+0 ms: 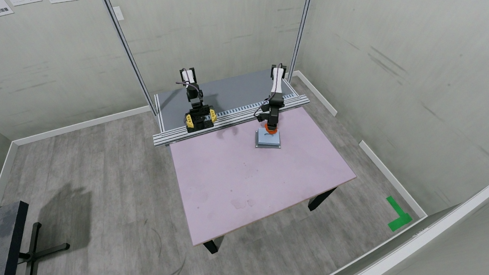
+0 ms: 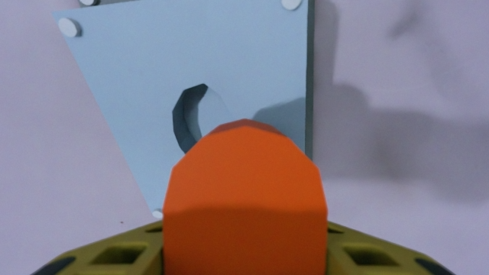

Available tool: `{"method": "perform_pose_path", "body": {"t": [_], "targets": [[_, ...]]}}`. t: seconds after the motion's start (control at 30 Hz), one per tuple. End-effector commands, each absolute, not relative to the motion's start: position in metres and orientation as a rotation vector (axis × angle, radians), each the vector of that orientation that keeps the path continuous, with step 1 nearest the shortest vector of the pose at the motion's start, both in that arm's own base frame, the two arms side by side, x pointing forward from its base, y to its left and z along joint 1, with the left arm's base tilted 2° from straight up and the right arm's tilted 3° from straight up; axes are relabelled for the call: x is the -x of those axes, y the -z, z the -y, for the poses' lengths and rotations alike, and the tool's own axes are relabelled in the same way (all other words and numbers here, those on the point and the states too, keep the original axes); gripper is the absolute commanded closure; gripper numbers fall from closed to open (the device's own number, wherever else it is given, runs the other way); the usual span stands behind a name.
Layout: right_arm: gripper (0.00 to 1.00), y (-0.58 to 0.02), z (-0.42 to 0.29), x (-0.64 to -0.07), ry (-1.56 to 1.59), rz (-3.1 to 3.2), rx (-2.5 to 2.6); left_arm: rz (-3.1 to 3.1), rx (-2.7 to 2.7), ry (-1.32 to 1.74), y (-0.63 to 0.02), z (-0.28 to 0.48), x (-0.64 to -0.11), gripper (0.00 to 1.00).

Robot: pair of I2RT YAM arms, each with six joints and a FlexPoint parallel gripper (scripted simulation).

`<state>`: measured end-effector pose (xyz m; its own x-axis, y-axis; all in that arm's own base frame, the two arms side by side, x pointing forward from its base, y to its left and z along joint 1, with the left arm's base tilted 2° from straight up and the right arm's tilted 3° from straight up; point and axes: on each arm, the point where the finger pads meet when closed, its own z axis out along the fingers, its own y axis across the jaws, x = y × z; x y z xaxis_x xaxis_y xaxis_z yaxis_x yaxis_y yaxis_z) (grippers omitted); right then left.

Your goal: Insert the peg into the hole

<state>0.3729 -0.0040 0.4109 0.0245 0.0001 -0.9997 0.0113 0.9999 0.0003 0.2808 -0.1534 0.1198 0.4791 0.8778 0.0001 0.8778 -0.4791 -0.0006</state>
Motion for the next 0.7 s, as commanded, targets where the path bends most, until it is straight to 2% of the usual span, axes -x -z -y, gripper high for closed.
{"method": "perform_pose_path", "body": {"t": [0.0, 0.53, 0.57, 0.6, 0.67], "targets": [[0.00, -0.417, 0.003, -0.371, 0.006, -1.531, -0.005, 1.618, 2.713, 0.012, -0.125, 0.154, -0.283, 0.97], [0.00, -0.417, 0.003, -0.371, 0.006, -1.531, -0.005, 1.618, 2.713, 0.012, -0.125, 0.154, -0.283, 0.97], [0.00, -0.417, 0.003, -0.371, 0.006, -1.531, -0.005, 1.625, 2.715, 0.021, -0.127, 0.153, -0.285, 0.86], [0.00, -0.417, 0.003, -0.371, 0.006, -1.530, -0.005, 1.625, 2.715, 0.022, -0.127, 0.153, -0.285, 0.97], [0.00, -0.417, 0.003, -0.371, 0.006, -1.530, -0.005, 1.646, 2.732, 0.058, -0.137, 0.152, -0.289, 1.00]]}}
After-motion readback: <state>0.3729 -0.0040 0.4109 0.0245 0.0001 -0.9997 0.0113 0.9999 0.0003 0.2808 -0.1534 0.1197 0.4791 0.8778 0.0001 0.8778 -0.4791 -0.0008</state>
